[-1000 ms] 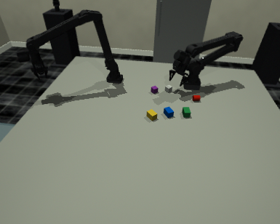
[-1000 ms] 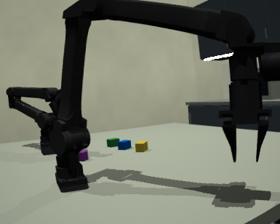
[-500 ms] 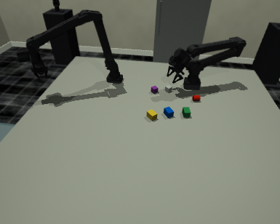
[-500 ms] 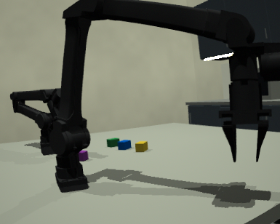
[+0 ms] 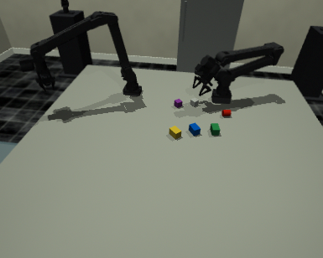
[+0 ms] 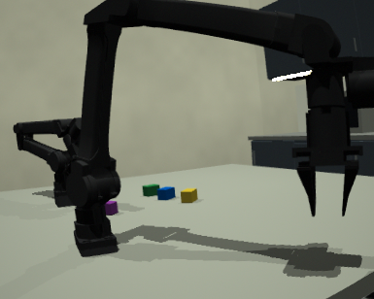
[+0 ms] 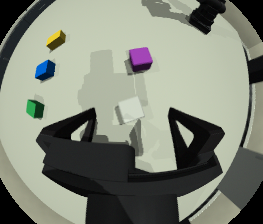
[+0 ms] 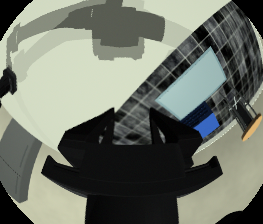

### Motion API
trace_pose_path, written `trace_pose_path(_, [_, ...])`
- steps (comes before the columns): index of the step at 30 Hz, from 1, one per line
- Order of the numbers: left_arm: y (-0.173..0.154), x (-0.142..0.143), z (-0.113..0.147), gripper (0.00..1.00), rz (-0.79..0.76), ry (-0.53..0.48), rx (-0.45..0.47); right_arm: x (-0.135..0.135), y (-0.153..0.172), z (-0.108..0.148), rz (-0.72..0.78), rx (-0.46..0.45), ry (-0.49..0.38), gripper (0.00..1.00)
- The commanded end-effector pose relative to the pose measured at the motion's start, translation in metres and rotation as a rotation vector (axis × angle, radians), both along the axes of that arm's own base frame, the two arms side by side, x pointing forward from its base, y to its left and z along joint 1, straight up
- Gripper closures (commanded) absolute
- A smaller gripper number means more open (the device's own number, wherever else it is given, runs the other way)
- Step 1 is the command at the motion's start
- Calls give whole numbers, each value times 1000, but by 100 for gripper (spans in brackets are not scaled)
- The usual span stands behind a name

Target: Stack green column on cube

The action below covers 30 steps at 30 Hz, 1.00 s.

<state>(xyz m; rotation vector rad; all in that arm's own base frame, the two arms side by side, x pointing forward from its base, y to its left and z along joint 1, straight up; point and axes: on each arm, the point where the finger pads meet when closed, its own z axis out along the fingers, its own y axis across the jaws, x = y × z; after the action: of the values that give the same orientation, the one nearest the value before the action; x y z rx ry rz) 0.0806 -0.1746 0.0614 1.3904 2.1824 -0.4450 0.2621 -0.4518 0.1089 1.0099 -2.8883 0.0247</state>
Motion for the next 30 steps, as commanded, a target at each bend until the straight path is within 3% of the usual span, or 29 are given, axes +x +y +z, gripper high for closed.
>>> trace_pose_path(1, [-3, 10, 6, 0, 2, -26, -9, 1, -2, 5, 0, -10, -6, 54])
trace_pose_path(4, [1, 19, 6, 0, 21, -40, -2, 1, -2, 5, 0, -10, -6, 54])
trace_pose_path(5, [-2, 28, 21, 0, 34, -61, -24, 1, -2, 5, 0, -10, -6, 54])
trace_pose_path(10, [13, 67, 22, 0, 165, -68, -21, 1, -2, 5, 0, -10, -6, 54])
trace_pose_path(12, [13, 67, 22, 0, 165, -68, -21, 1, -2, 5, 0, -10, -6, 54])
trace_pose_path(22, [64, 183, 25, 0, 631, -40, -62, 1, -2, 5, 0, -10, -6, 54])
trace_pose_path(27, [85, 226, 20, 0, 795, -28, -55, 1, -2, 5, 0, -10, -6, 54])
trace_pose_path(30, [90, 235, 19, 0, 827, -27, -54, 1, -2, 5, 0, -10, -6, 54])
